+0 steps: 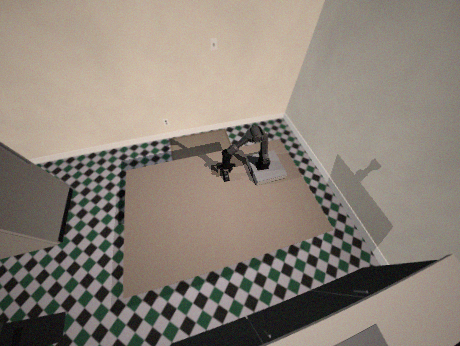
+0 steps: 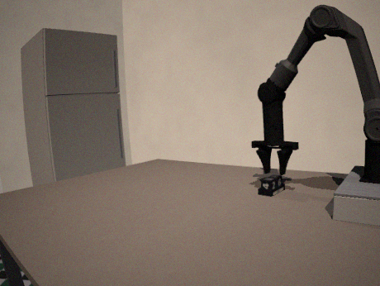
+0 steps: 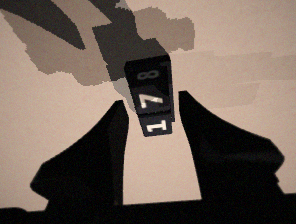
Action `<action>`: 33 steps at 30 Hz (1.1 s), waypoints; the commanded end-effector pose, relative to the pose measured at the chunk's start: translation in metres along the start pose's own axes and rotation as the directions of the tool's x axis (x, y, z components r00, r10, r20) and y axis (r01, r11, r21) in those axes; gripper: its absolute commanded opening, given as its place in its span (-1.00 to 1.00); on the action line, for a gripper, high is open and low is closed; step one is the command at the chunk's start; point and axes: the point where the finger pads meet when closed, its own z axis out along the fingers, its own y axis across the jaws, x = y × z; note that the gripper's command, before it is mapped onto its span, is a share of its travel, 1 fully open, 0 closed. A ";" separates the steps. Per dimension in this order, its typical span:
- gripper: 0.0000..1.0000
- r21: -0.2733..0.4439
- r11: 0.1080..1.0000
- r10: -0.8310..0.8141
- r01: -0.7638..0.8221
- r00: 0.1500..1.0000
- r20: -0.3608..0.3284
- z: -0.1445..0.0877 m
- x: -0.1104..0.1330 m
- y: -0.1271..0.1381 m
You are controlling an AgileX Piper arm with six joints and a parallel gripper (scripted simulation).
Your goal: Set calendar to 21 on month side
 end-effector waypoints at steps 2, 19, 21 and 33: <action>0.27 0.000 1.000 0.002 -0.002 1.000 -0.001 0.000 0.000 -0.001; 0.27 0.003 1.000 0.001 -0.001 1.000 -0.001 0.009 0.000 -0.001; 0.27 0.003 1.000 0.001 -0.001 1.000 -0.001 0.009 0.000 -0.001; 0.27 0.003 1.000 0.001 -0.001 1.000 -0.001 0.028 0.000 -0.001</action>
